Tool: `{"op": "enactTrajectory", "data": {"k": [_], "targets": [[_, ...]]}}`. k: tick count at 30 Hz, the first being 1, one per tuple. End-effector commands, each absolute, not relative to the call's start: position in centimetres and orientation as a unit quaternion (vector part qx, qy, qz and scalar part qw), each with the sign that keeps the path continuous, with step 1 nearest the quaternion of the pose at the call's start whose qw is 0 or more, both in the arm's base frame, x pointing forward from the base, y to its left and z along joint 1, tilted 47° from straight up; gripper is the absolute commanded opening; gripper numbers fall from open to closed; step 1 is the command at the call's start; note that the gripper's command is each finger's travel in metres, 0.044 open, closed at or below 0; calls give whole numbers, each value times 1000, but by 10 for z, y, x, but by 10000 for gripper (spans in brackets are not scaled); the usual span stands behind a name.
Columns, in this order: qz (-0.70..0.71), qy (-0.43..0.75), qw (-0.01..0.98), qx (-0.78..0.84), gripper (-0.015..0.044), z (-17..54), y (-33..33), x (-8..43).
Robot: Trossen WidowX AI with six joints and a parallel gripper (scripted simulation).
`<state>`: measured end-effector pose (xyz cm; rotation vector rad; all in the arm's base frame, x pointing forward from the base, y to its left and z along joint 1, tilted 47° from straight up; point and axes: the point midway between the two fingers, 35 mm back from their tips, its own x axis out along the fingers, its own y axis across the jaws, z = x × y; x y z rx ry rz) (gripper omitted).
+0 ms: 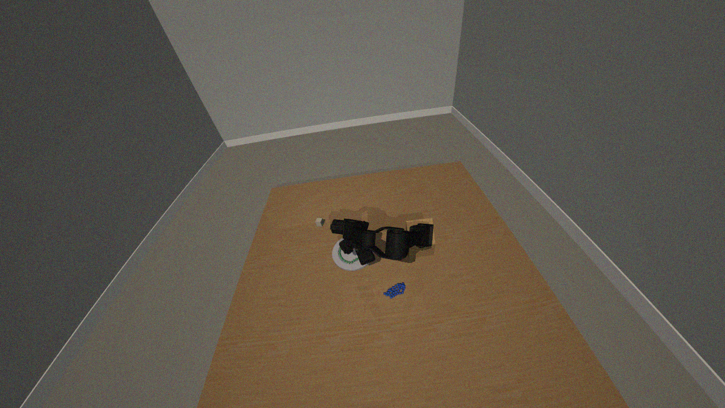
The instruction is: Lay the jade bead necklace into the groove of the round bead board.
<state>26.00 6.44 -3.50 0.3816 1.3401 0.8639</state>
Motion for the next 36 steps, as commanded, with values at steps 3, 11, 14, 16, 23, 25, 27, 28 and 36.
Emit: {"op": "enactTrajectory", "data": {"k": [3,11,14,16,23,25,27,28,36], "targets": [[386,596,683,169,0,-30,67,258],[386,596,683,169,0,-33,70,258],[386,596,683,169,0,-35,73,258],[387,596,683,166,52,-33,71,259],[387,596,683,166,236,-33,71,259],[387,596,683,166,289,-33,71,259],[387,596,683,167,341,-33,70,259],[386,596,683,167,367,-32,70,259],[386,596,683,169,440,-30,67,258]]}}
